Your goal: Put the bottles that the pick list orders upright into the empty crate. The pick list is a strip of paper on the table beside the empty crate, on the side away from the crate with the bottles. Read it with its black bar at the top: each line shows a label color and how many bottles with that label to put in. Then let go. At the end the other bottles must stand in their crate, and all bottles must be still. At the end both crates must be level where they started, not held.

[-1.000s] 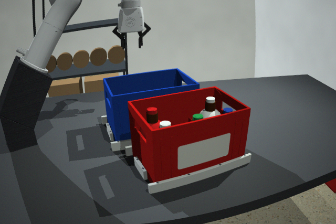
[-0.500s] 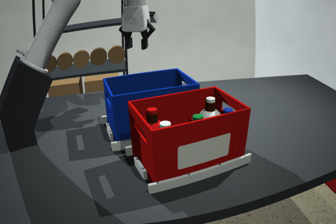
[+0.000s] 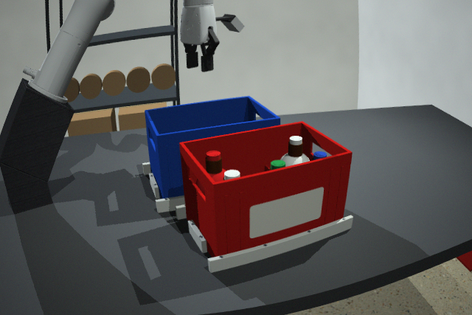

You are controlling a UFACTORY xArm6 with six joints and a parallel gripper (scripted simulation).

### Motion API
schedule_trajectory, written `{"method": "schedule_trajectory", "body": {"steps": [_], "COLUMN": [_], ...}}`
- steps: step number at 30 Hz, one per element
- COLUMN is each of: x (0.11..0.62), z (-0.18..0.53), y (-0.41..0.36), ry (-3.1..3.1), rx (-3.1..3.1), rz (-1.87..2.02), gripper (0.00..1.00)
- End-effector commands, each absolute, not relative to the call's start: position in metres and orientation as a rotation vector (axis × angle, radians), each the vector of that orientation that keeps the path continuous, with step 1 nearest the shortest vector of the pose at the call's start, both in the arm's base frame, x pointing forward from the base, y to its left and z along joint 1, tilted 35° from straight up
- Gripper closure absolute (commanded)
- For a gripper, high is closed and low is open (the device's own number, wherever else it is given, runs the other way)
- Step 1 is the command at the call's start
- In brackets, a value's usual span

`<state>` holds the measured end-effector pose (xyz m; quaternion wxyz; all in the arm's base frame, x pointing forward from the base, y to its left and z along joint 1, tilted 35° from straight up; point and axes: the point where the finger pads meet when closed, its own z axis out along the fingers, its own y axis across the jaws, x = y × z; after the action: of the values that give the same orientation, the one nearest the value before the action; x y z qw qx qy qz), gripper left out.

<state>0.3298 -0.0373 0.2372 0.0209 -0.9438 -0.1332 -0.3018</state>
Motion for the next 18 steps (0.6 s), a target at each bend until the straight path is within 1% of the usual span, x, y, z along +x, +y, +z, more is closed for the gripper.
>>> {"method": "schedule_trajectory", "body": {"steps": [1,18], "x": [0.33,0.327], "z": [0.238,0.237], "y": [-0.056,-0.131], "ry": [-0.243,0.463], "rx": [-2.905,-2.754], "rz": [-0.917,-0.82], "gripper": [0.35,0.35]}}
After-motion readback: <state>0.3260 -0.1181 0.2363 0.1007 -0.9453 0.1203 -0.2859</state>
